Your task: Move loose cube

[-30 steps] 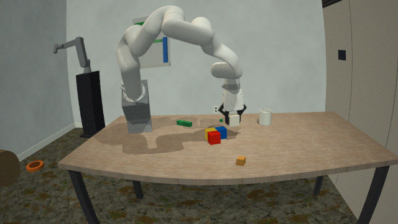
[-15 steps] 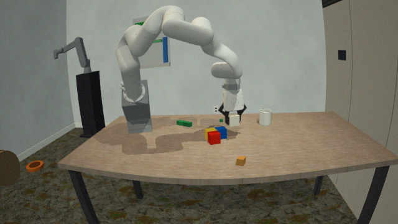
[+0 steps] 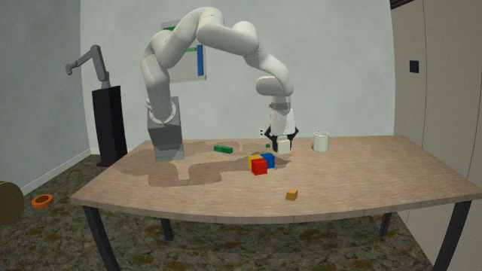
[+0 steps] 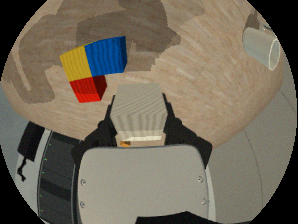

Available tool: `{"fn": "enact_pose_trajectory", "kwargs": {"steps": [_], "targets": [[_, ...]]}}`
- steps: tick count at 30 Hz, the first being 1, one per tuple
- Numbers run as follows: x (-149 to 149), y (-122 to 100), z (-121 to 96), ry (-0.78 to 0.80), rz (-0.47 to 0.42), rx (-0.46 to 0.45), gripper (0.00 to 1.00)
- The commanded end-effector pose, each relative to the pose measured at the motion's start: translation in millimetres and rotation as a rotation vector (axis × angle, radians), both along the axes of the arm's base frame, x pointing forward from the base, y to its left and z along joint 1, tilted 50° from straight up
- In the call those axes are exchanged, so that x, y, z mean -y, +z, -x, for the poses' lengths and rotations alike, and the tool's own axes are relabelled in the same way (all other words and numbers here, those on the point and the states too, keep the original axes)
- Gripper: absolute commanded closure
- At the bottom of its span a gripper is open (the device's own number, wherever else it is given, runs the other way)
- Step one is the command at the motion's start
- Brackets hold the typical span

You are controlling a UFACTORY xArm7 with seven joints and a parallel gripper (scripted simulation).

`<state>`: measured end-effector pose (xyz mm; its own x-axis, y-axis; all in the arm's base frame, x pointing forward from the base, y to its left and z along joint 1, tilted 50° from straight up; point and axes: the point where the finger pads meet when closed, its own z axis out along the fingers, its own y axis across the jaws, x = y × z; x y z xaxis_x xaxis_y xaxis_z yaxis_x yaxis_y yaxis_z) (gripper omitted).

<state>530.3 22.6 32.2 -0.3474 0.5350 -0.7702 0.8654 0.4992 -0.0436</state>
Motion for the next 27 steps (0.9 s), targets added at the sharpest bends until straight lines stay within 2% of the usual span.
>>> {"fn": "enact_pose_trajectory", "kwargs": {"steps": [1,27], "targets": [[-1.0,-1.1,-1.6,0.004,-0.003,0.002,1.00],[21.2,-21.9,-13.5,0.004,-0.003,0.002,1.00]]}}
